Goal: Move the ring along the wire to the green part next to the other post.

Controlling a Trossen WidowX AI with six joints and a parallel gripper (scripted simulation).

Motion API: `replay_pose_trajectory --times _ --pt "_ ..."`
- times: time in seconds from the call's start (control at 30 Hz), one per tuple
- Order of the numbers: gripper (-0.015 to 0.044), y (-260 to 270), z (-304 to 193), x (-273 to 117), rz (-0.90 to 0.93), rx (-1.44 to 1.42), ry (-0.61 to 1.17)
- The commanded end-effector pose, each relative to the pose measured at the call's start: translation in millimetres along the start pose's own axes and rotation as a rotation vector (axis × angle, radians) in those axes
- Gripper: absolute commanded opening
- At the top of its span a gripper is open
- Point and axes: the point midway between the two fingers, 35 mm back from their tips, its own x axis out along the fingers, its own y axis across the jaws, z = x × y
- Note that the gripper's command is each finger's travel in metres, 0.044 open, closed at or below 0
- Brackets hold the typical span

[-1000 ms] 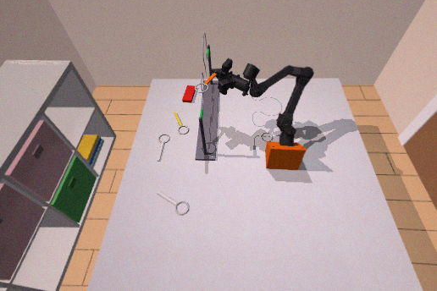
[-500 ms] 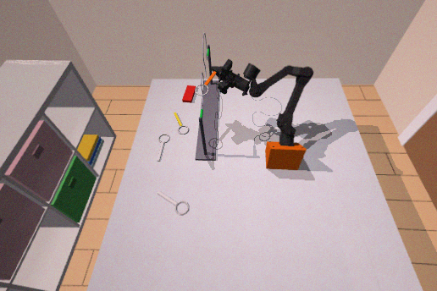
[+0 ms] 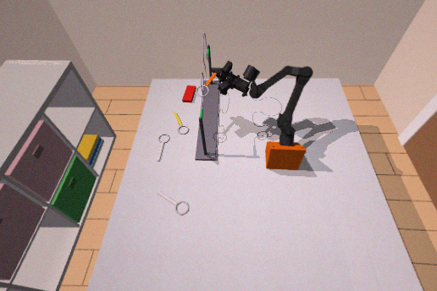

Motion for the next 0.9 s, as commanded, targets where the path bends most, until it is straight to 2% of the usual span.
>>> replay_pose_trajectory --times 0.0,0.87 --pt "-0.015 10 1 -2 0.02 0.048 0.003" --pt "-0.015 91 26 -24 0.289 0.545 0.056"
